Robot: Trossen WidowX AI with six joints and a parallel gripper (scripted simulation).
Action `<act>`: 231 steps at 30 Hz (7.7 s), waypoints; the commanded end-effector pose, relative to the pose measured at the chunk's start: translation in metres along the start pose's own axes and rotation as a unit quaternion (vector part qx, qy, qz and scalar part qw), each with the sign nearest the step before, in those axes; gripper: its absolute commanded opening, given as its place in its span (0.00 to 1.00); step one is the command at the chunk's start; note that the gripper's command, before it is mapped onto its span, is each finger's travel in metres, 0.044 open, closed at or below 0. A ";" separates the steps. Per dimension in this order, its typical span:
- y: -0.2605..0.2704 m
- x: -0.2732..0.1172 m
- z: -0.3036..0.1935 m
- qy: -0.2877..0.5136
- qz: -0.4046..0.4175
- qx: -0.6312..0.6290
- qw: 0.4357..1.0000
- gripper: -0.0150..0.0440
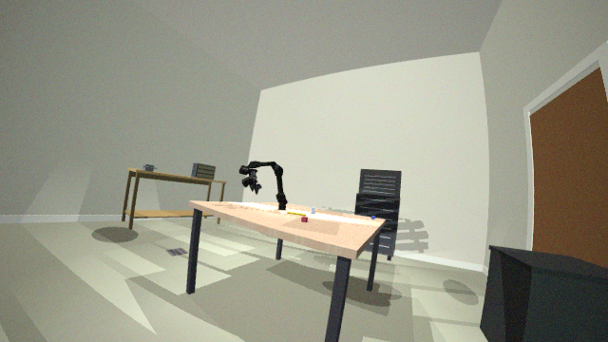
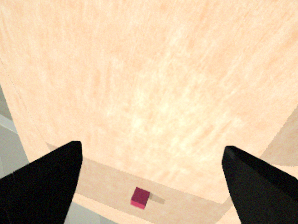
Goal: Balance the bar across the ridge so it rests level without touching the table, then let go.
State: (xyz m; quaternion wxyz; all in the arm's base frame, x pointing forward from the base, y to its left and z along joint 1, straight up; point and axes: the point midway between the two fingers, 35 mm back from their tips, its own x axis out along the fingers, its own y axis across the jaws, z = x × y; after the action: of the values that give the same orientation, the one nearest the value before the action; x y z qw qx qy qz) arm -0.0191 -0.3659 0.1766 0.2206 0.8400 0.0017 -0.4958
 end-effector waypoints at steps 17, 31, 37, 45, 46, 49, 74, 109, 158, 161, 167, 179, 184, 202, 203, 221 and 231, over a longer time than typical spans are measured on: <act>-0.021 0.047 -0.083 0.013 -0.093 -0.306 0.947 0.79; -0.048 0.072 -0.134 0.042 -0.145 -0.528 0.836 0.79; -0.062 0.081 -0.154 0.058 -0.163 -0.613 0.771 0.79; -0.082 0.090 -0.177 0.081 -0.182 -0.714 0.671 0.79; -0.085 0.091 -0.180 0.084 -0.184 -0.726 0.658 0.79; -0.093 0.094 -0.188 0.092 -0.189 -0.760 0.615 0.79; -0.166 0.105 -0.237 0.164 -0.207 -0.944 0.195 0.79; -0.222 0.146 -0.232 0.197 -0.197 -0.959 -0.056 0.79; -0.226 0.159 -0.228 0.197 -0.196 -0.959 -0.054 0.25; -0.223 0.154 -0.231 0.197 -0.196 -0.959 -0.054 0.25; -0.216 0.142 -0.238 0.197 -0.196 -0.959 -0.054 0.25; -0.205 0.117 -0.251 0.197 -0.196 -0.959 -0.055 0.25; -0.200 0.106 -0.255 0.197 -0.196 -0.959 -0.055 0.25; -0.195 0.074 -0.270 0.200 -0.194 -0.958 -0.070 0.25; -0.197 0.075 -0.273 0.202 -0.192 -0.957 -0.079 0.25; -0.241 0.077 -0.319 0.233 -0.151 -0.929 -0.245 0.25; -0.270 0.074 -0.340 0.248 -0.125 -0.900 -0.336 0.25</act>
State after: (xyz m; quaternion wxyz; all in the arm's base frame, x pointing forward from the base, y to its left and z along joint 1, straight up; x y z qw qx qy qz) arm 0.2365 -0.0204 0.1522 -0.6254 0.3374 -0.6187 -0.3352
